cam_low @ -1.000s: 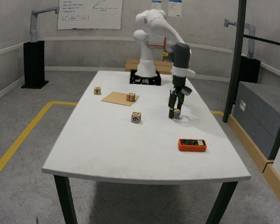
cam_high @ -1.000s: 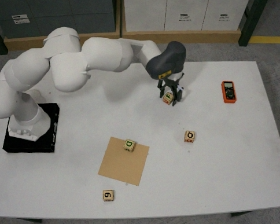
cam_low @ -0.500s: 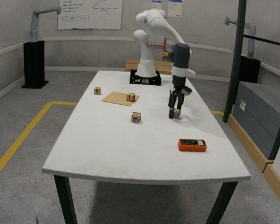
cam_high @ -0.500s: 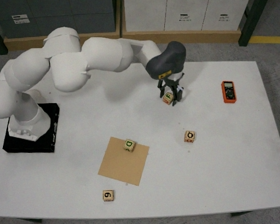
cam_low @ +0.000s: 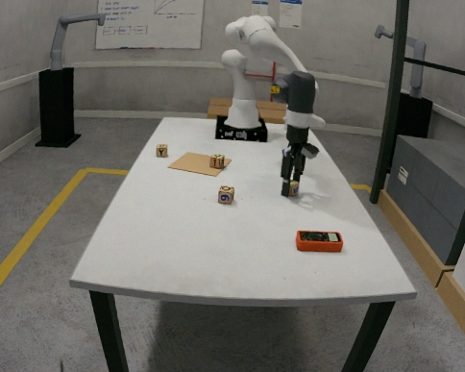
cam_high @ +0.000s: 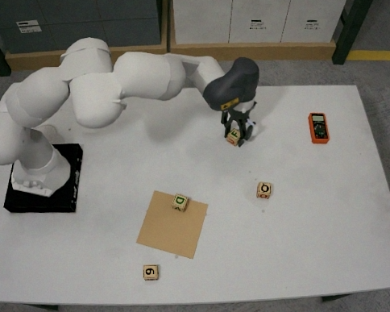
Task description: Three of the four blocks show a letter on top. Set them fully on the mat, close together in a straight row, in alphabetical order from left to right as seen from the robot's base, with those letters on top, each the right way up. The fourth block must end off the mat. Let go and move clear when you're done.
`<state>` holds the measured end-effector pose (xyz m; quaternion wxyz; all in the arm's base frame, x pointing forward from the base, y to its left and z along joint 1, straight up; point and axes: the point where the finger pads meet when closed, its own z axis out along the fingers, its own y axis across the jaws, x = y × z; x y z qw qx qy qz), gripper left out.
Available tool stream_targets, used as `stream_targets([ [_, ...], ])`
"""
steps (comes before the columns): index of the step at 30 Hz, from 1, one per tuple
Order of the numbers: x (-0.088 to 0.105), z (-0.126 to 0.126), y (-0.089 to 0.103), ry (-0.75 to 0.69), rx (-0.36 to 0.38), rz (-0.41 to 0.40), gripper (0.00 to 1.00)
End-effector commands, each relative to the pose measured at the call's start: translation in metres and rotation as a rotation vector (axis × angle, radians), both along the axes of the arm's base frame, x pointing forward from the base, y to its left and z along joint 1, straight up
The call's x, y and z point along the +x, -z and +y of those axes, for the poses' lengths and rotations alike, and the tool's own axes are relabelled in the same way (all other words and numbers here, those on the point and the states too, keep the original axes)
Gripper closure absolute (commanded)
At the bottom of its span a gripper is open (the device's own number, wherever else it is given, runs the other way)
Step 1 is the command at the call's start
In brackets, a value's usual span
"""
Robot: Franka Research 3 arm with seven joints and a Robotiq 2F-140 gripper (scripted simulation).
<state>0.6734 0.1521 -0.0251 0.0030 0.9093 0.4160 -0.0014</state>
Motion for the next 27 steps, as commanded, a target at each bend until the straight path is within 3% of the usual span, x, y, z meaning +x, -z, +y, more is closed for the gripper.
stream_targets([
  [1, 0.0016, 0.0004, -0.0008, 0.004, 0.0, -0.004, 0.56],
  [15, 0.0016, 0.0004, -0.0008, 0.004, 0.0, -0.004, 0.56],
  [16, 0.0016, 0.0004, -0.0008, 0.004, 0.0, -0.004, 0.67],
  [27, 0.0016, 0.0004, -0.0008, 0.004, 0.0, -0.004, 0.67],
])
